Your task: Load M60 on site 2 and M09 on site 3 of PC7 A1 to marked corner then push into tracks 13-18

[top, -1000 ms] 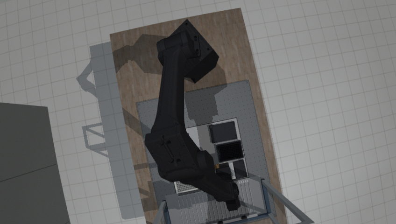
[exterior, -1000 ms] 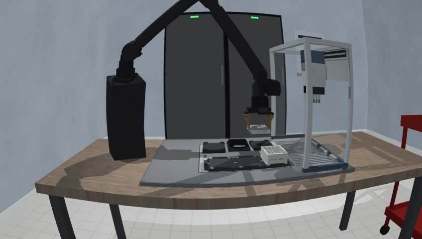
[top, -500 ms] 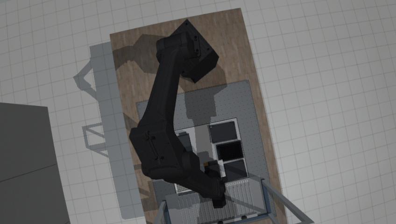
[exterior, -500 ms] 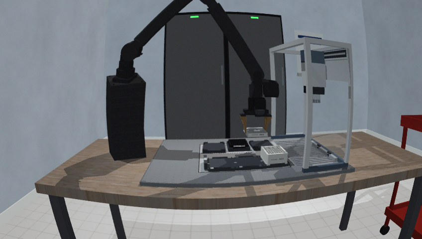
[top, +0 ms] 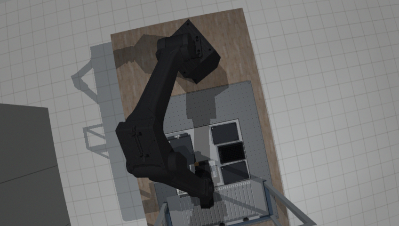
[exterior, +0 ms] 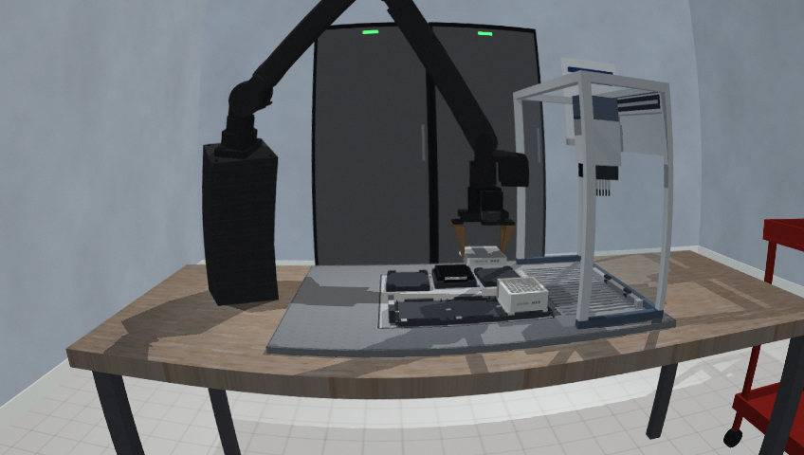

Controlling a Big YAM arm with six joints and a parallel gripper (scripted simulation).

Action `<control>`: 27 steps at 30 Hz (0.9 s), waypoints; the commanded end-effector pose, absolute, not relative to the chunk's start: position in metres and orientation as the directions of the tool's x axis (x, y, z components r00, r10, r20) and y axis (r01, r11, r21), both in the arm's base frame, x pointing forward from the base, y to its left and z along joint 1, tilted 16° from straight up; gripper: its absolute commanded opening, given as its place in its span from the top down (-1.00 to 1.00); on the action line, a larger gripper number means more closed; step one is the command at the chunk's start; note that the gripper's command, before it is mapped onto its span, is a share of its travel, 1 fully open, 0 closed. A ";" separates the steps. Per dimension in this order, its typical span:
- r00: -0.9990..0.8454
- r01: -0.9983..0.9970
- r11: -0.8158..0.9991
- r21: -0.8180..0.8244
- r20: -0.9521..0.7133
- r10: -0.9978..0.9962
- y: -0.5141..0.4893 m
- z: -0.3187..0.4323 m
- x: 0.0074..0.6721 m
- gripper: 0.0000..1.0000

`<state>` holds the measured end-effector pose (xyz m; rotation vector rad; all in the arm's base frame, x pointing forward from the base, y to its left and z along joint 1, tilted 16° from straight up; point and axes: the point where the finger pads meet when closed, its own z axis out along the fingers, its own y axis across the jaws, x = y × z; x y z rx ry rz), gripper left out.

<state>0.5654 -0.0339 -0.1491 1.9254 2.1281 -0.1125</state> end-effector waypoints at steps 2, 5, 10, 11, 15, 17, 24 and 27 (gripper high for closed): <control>-0.075 0.977 0.122 0.174 -0.258 0.963 -0.054 -0.123 0.578 1.00; -0.075 0.977 0.122 0.173 -0.258 0.963 -0.062 -0.121 0.576 1.00; -0.075 0.977 0.123 0.173 -0.260 0.963 -0.081 -0.118 0.570 1.00; -0.075 0.977 0.123 0.173 -0.260 0.963 -0.085 -0.117 0.568 1.00; -0.075 0.977 0.123 0.172 -0.262 0.962 -0.100 -0.115 0.564 1.00; -0.075 0.977 0.123 0.172 -0.262 0.962 -0.108 -0.113 0.561 1.00; -0.075 0.977 0.123 0.172 -0.263 0.962 -0.127 -0.110 0.555 1.00; -0.075 0.977 0.123 0.171 -0.265 0.961 -0.138 -0.107 0.551 1.00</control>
